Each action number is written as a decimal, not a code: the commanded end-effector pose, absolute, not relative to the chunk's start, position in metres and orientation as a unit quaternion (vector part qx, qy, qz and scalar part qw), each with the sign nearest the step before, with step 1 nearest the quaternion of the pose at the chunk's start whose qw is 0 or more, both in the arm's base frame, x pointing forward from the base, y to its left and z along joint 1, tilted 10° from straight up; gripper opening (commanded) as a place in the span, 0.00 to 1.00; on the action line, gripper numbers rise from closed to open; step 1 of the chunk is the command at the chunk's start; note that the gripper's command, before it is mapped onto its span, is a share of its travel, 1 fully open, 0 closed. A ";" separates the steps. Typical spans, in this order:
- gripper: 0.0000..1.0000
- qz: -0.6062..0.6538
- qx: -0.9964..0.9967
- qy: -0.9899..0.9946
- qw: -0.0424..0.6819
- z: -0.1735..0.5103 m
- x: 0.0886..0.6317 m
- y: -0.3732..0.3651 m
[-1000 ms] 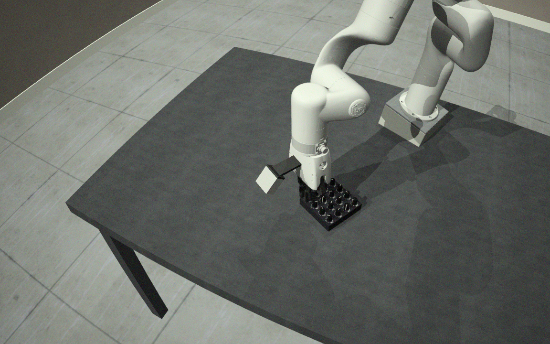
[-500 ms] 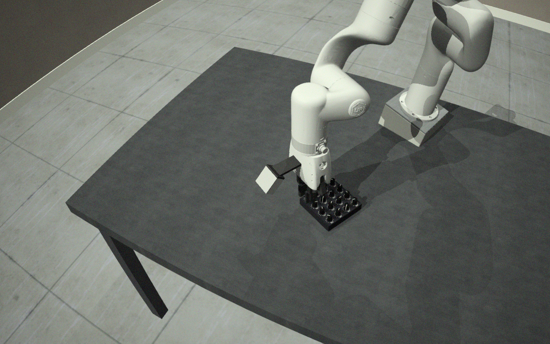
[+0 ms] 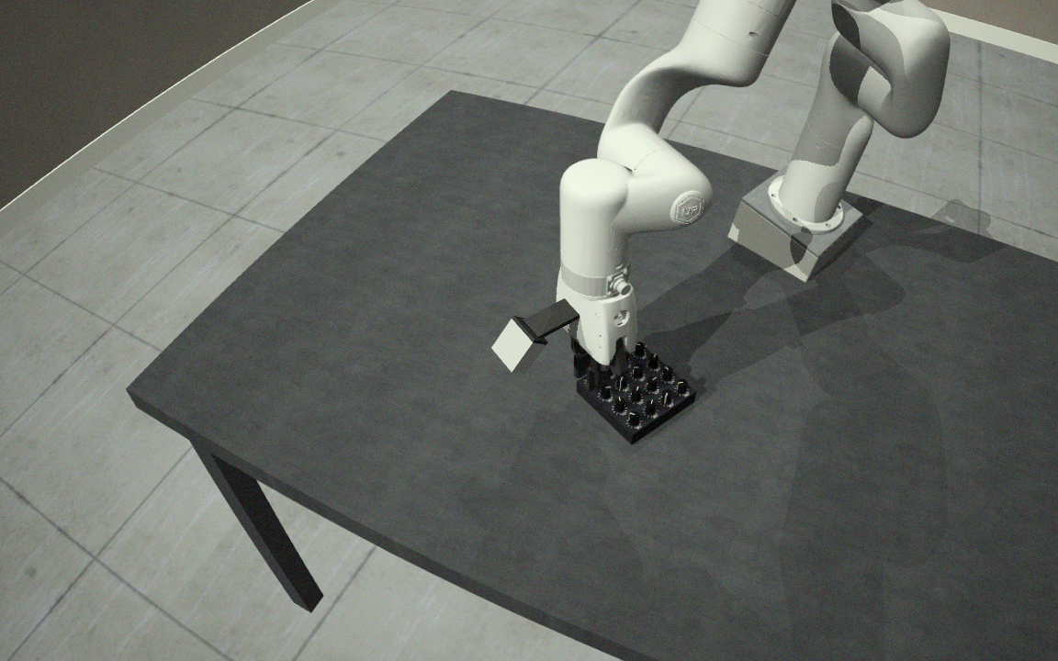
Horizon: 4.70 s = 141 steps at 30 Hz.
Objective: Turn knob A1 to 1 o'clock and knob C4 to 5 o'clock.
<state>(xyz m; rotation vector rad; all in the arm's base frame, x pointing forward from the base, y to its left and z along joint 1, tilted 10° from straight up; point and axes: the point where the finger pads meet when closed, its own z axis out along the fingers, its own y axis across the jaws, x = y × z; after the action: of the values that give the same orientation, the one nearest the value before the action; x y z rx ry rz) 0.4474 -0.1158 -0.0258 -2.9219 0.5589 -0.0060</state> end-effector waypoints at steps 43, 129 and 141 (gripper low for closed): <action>0.19 -0.004 -0.980 0.179 0.083 0.011 0.447 -0.122; 0.19 -0.082 -0.314 -0.946 0.007 0.030 0.447 -0.125; 0.19 -0.082 -0.314 -0.946 0.007 0.030 0.447 -0.125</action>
<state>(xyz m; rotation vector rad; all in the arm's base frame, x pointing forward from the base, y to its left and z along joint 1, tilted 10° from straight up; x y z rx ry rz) 0.4461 -0.1238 0.0287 -0.9807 -2.9545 -0.2581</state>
